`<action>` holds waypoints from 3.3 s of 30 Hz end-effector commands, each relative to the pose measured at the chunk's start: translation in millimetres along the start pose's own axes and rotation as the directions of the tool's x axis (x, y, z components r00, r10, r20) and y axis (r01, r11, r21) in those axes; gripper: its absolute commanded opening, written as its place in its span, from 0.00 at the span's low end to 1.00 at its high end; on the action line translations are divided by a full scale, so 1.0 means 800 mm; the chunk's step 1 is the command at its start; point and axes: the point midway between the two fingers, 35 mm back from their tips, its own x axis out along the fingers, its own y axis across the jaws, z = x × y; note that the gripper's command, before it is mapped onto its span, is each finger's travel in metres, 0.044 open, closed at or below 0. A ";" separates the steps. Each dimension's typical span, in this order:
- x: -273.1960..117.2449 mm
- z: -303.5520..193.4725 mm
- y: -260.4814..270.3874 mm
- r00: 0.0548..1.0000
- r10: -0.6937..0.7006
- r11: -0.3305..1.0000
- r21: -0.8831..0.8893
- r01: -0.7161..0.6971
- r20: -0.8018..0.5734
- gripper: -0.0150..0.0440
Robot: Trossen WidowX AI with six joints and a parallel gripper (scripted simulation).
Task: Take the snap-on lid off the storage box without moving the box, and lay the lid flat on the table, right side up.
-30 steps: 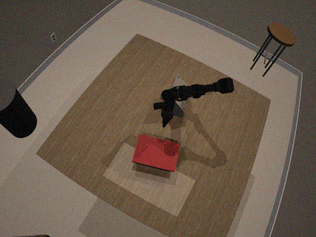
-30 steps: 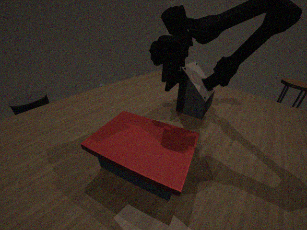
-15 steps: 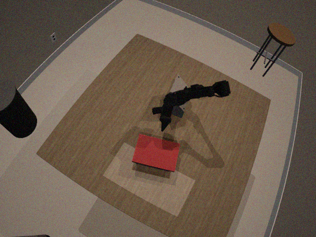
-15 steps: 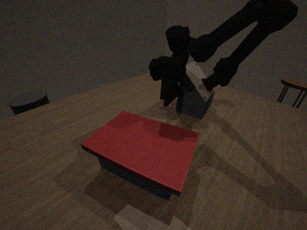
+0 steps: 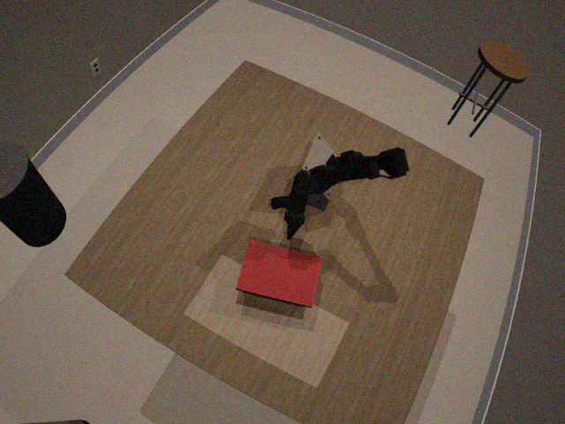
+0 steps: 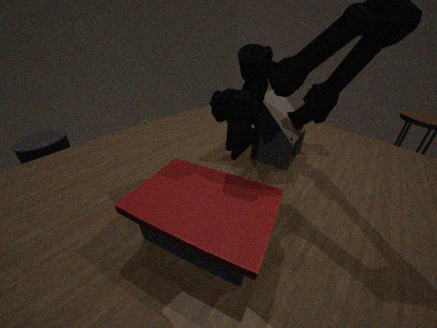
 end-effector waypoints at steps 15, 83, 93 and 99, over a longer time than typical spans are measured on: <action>0.036 0.004 0.000 1.000 -0.003 1.000 0.005 0.003 0.006 0.65; 0.066 -0.003 0.005 1.000 0.007 1.000 0.005 -0.007 -0.007 0.25; 0.064 -0.003 0.006 1.000 0.007 1.000 0.005 -0.007 -0.007 0.25; 0.062 -0.003 0.007 1.000 0.007 1.000 0.005 -0.007 -0.007 0.25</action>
